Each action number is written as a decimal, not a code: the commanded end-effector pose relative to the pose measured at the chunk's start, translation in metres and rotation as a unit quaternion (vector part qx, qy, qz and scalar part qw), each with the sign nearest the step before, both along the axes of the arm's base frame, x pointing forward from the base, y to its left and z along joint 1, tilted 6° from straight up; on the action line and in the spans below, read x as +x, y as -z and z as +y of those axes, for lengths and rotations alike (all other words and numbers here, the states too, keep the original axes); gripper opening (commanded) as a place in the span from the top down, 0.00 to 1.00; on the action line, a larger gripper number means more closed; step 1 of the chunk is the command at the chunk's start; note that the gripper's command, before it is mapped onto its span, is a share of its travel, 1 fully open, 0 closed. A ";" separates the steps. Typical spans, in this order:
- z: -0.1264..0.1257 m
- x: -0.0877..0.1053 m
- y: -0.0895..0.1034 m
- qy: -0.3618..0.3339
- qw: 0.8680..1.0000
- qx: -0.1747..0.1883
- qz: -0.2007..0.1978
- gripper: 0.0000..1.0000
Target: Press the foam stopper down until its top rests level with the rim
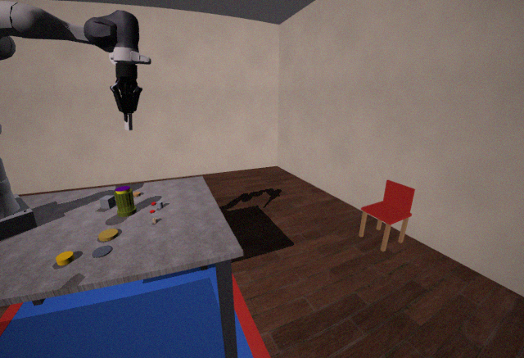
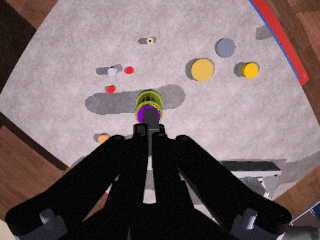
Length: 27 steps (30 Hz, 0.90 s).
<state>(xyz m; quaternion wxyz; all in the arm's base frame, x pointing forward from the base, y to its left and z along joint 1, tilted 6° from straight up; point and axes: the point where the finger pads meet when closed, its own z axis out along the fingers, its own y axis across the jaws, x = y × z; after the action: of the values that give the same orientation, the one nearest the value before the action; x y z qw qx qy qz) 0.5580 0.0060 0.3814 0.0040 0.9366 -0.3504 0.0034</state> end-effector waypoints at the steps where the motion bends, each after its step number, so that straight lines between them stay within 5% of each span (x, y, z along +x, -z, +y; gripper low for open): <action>1: 0.005 0.003 0.020 -0.036 0.999 -0.006 -0.003 1.00; 13: 0.005 0.003 0.020 -0.036 0.999 -0.006 -0.003 1.00; 21: 0.045 -0.026 0.178 -0.246 0.969 -0.033 -0.004 1.00; 24: 0.054 -0.044 0.215 -0.295 0.955 -0.039 0.002 1.00; 26: 0.054 -0.044 0.215 -0.295 0.955 -0.039 0.002 1.00; 27: 0.057 -0.049 0.223 -0.332 0.942 -0.042 -0.007 1.00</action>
<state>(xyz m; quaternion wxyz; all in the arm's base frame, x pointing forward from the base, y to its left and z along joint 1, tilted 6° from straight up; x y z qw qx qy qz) 0.4847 0.0577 0.1653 0.0650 0.9897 -0.1213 -0.0402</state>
